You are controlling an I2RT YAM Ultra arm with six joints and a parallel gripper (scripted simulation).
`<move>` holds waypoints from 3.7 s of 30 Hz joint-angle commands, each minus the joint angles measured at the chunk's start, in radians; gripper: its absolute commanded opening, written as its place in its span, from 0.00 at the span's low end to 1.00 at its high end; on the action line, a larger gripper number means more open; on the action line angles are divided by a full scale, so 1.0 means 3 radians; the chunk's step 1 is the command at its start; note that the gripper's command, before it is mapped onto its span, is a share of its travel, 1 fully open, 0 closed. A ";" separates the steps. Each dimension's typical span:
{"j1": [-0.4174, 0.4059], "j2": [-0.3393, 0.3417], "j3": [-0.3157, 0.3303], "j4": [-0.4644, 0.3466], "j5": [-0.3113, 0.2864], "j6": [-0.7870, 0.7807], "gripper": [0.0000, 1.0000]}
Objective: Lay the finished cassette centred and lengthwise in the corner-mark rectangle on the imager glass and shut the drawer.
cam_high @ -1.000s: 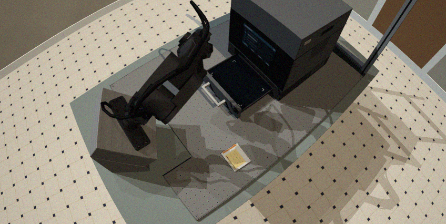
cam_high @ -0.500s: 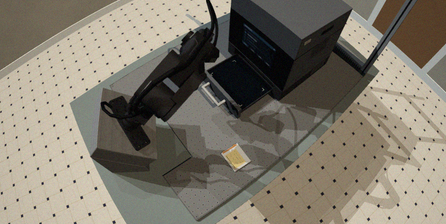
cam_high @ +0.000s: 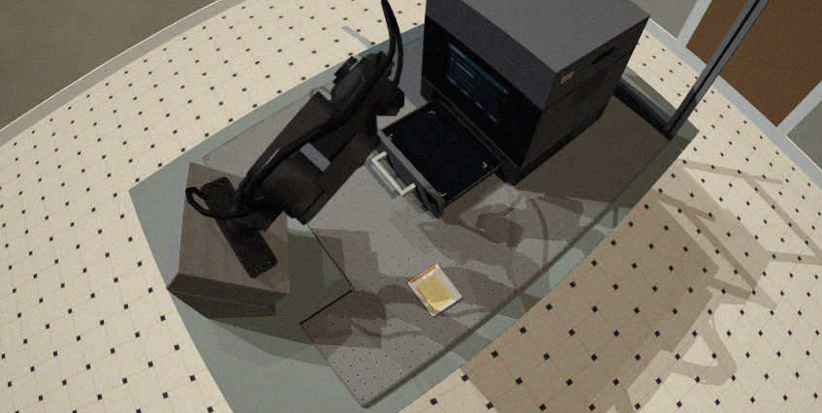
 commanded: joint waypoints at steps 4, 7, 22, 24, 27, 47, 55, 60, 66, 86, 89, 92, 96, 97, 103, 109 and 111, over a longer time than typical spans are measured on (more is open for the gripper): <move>0.0043 0.0005 0.0124 -0.0028 0.0000 0.0031 0.35; 0.0043 0.0005 0.0124 -0.0028 0.0000 0.0031 0.35; -0.0197 0.0255 -0.0071 0.0443 0.0039 -0.0745 0.35; -0.0257 0.0345 -0.0085 0.0595 0.0053 -0.1022 0.35; -0.0352 0.0489 -0.0100 0.0833 0.0071 -0.1447 0.35; -0.0687 0.0740 -0.0377 0.2117 0.0017 -0.3991 0.35; -0.0717 0.0619 -0.0560 0.2389 -0.0045 -0.4797 0.35; -0.0738 0.0553 -0.0668 0.2552 -0.0089 -0.5406 0.35; -0.0784 0.0464 -0.0795 0.2740 -0.0184 -0.6159 0.35; -0.0844 0.0432 -0.0835 0.2853 -0.0342 -0.6593 0.35; -0.0844 0.0432 -0.0835 0.2853 -0.0342 -0.6593 0.35; -0.0895 0.0526 -0.0839 0.2938 -0.0384 -0.6630 0.35; -0.0934 0.0604 -0.0857 0.3030 -0.0413 -0.6658 0.35; -0.0943 0.0625 -0.0859 0.3053 -0.0420 -0.6664 0.35; -0.1000 0.0750 -0.0853 0.3194 -0.0463 -0.6706 0.35; -0.1035 0.0833 -0.0824 0.3287 -0.0490 -0.6732 0.35; -0.1052 0.0873 -0.0805 0.3331 -0.0503 -0.6744 0.35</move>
